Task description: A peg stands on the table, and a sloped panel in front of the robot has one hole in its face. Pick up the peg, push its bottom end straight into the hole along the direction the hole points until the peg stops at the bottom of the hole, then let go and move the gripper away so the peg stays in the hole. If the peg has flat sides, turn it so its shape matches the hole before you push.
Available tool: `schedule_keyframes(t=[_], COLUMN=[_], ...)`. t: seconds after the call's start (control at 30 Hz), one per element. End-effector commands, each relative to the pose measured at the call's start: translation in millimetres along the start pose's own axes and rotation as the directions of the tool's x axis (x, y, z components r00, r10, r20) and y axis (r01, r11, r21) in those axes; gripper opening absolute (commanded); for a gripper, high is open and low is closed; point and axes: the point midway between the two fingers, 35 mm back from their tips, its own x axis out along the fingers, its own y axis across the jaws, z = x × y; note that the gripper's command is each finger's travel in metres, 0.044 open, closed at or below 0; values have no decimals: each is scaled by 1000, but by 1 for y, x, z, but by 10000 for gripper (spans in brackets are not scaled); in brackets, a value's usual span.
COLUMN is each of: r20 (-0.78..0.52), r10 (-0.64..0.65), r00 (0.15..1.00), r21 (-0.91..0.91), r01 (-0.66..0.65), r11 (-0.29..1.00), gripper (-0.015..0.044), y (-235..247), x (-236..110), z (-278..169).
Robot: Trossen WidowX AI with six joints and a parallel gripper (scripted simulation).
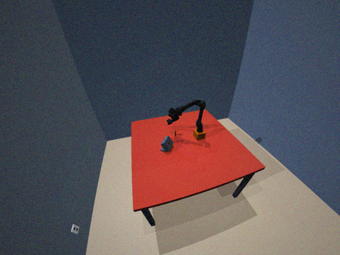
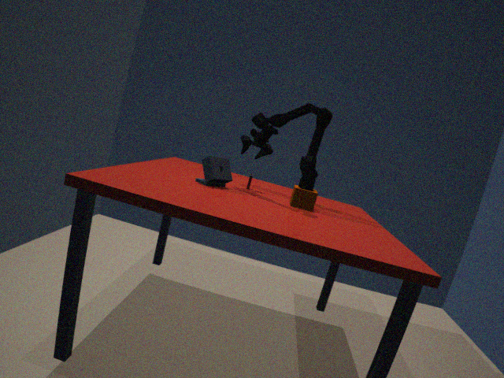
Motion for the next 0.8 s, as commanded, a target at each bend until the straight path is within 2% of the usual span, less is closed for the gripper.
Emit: schedule_keyframes(t=[0.0,0.37,0.77], r20=[-66,-234,-403], r10=[-6,-35,-69], r00=[998,972,913], r21=[-109,-391,-613], r01=[-1,-61,-213], r11=[994,918,761], gripper=[440,440,440], y=[2,2,1], x=[6,13,16], z=[-10,-37,-65])
